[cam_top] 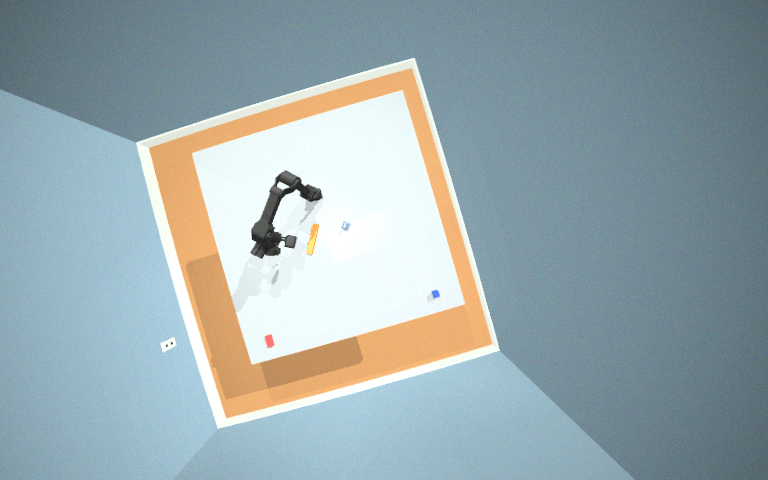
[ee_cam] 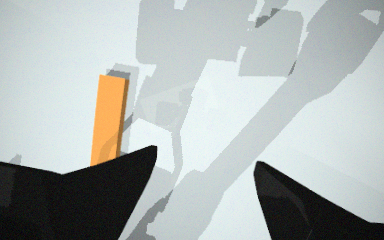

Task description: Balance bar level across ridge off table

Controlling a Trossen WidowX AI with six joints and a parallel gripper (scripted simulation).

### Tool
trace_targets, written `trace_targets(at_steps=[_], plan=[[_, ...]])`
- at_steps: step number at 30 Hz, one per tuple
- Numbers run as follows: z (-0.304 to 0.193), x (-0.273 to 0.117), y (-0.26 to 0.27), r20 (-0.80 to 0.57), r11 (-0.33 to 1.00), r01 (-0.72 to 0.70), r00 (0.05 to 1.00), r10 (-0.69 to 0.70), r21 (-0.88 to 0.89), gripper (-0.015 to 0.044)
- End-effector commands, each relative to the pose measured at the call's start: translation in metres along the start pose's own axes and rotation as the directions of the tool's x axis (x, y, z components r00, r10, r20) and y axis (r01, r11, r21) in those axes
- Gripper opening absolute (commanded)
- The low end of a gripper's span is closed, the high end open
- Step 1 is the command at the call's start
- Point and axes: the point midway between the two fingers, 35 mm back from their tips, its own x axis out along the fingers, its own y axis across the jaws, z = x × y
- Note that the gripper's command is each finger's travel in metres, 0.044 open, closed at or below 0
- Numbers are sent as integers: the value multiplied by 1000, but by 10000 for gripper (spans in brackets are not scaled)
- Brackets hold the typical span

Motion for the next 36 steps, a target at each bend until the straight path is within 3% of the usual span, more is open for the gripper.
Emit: trace_targets(at_steps=[1, 23, 29, 36], plan=[[2, 8, 19, -23, 1000, -24, 999, 24, 11, 315], [-8, 42, 119, -158, 996, -71, 984, 80, 61, 315], [-9, 50, 123, -162, 996, -71, 984, 80, 62, 315], [-16, 86, 126, -162, 996, -71, 984, 80, 62, 315]])
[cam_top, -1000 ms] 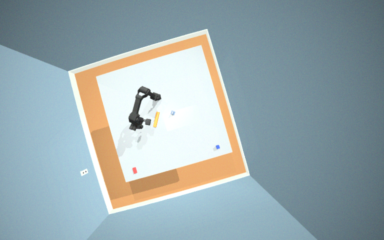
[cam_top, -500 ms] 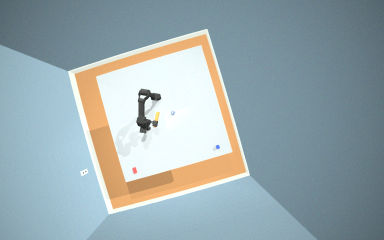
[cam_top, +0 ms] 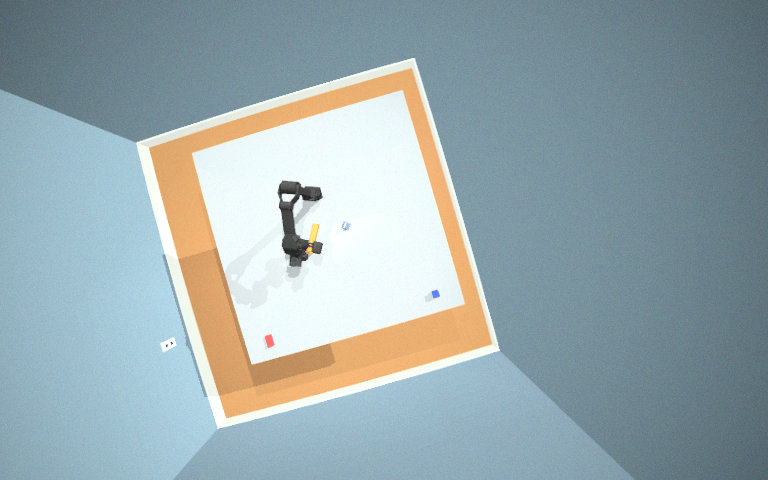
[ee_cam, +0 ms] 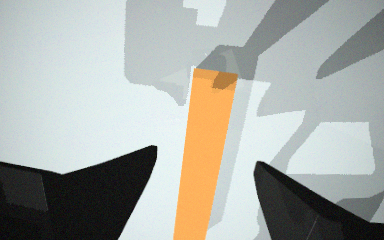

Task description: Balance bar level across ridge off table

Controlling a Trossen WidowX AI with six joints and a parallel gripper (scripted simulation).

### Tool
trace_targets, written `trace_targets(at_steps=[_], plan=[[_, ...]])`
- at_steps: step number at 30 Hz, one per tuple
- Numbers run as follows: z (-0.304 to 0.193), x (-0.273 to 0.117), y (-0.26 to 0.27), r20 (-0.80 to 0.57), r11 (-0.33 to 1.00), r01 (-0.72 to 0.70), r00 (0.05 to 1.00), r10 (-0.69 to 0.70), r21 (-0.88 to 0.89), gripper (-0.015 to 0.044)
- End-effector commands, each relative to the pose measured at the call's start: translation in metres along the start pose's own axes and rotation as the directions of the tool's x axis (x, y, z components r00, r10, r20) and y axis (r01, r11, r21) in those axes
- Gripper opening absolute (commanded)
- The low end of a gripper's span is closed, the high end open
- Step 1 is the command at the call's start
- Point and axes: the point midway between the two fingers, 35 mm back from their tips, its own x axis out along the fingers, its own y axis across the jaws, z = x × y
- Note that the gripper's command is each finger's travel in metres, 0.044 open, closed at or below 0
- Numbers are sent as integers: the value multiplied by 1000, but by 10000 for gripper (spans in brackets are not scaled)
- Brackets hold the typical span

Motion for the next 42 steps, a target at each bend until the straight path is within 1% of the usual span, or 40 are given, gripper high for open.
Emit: trace_targets(at_steps=[1, 8, 23, 36, 42], plan=[[-3, 18, 1, -11, 1000, -2, 1000, 2, 3, 315], [-3, 20, 1, -11, 1000, -2, 1000, 2, 3, 315], [-3, 43, 1, -11, 1000, -2, 1000, 2, 3, 315], [-3, 44, 1, -11, 1000, -2, 1000, 2, 3, 315], [-3, 43, 0, -11, 1000, 2, 1000, -2, 0, 157]])
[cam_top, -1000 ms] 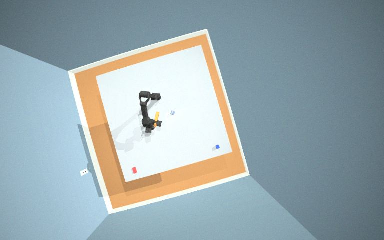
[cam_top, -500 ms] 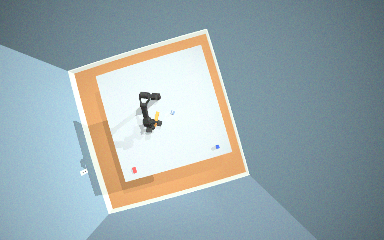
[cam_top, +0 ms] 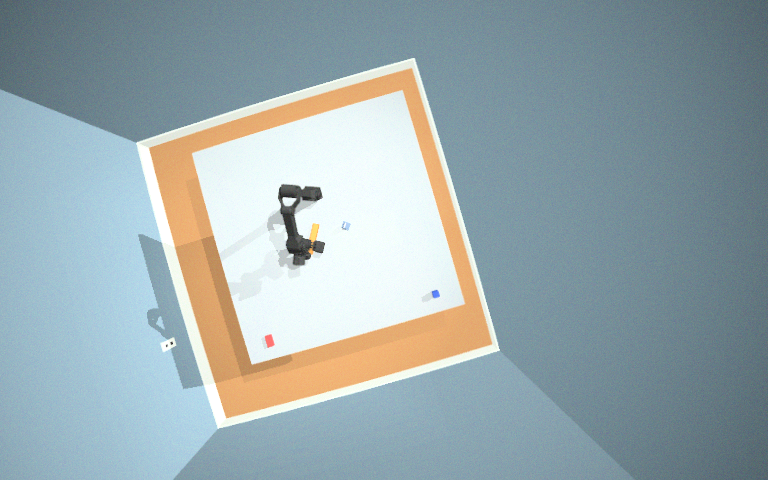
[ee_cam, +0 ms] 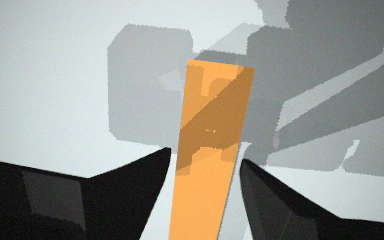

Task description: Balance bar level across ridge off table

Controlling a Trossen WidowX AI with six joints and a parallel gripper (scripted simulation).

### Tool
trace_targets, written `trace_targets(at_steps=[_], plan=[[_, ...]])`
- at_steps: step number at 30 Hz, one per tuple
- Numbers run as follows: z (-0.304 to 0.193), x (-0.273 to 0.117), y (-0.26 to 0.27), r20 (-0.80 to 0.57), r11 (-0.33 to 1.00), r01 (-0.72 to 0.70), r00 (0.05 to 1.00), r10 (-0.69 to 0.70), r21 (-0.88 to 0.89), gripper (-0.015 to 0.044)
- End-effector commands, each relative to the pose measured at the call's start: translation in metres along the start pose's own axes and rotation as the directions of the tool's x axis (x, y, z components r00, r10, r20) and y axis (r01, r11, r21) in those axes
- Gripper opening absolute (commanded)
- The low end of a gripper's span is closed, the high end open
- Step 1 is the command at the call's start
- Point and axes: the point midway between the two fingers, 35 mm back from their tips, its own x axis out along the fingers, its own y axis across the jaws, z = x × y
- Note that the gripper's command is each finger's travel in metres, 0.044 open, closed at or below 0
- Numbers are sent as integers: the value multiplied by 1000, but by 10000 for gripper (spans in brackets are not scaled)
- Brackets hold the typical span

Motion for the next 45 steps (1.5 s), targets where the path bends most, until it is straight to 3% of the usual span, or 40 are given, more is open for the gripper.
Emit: trace_targets(at_steps=[1, 7, 12, 45], plan=[[0, 0, 0, 0, 1000, -1, 1000, 1, 0, 151], [0, 0, 0, 0, 1000, -1, 1000, 1, 0, 111], [1, -8, 0, 0, 1000, -1, 1000, 1, 1, 0], [1, -92, 0, 0, 1000, -5, 1000, 5, 3, 0]])
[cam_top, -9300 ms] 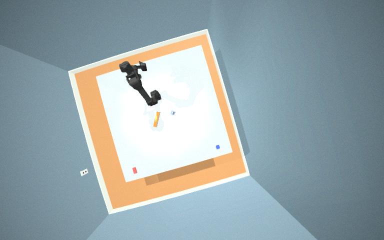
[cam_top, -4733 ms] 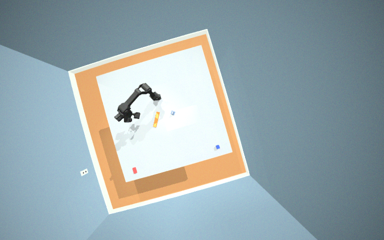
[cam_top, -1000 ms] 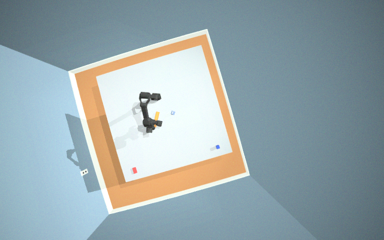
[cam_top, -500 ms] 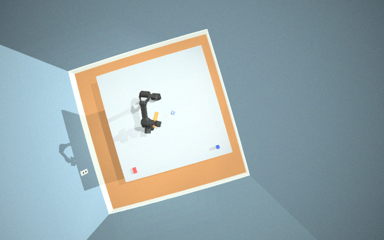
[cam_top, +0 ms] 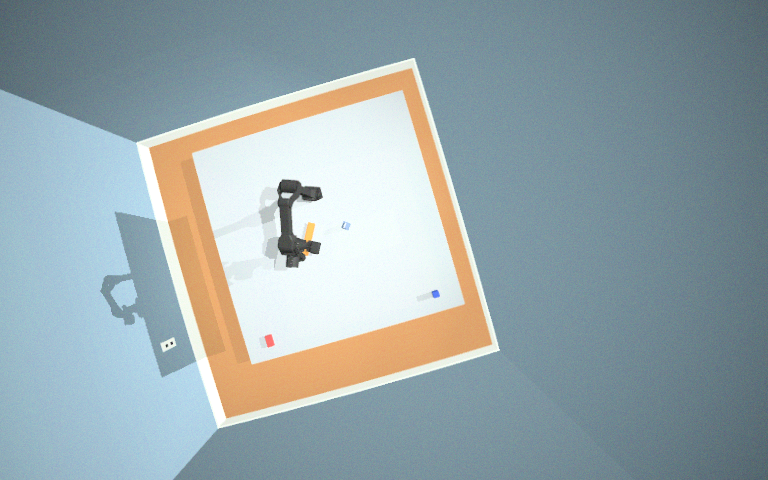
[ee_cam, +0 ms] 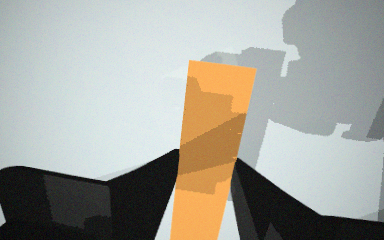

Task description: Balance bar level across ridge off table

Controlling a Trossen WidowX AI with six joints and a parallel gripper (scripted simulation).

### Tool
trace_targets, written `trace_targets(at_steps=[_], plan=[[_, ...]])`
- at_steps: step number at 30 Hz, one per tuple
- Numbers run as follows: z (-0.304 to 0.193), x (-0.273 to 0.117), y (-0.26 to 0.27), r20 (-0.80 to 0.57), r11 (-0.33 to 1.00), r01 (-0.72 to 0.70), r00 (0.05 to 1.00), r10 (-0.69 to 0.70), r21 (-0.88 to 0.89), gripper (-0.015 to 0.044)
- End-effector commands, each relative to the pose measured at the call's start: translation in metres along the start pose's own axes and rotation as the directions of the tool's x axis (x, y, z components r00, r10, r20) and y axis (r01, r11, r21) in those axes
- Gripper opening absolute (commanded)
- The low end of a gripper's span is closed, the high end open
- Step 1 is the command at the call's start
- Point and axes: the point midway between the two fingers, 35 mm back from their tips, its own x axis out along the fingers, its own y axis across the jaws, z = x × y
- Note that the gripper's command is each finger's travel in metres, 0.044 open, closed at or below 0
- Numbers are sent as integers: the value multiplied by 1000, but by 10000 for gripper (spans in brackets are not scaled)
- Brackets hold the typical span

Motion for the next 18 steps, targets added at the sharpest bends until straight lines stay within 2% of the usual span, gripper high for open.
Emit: trace_targets(at_steps=[1, 18], plan=[[-1, -10, 0, 3, 1000, -3, 1000, 3, 3, 0], [-21, -11, 59, 2, 918, -7, 1000, 8, -396, 0]])
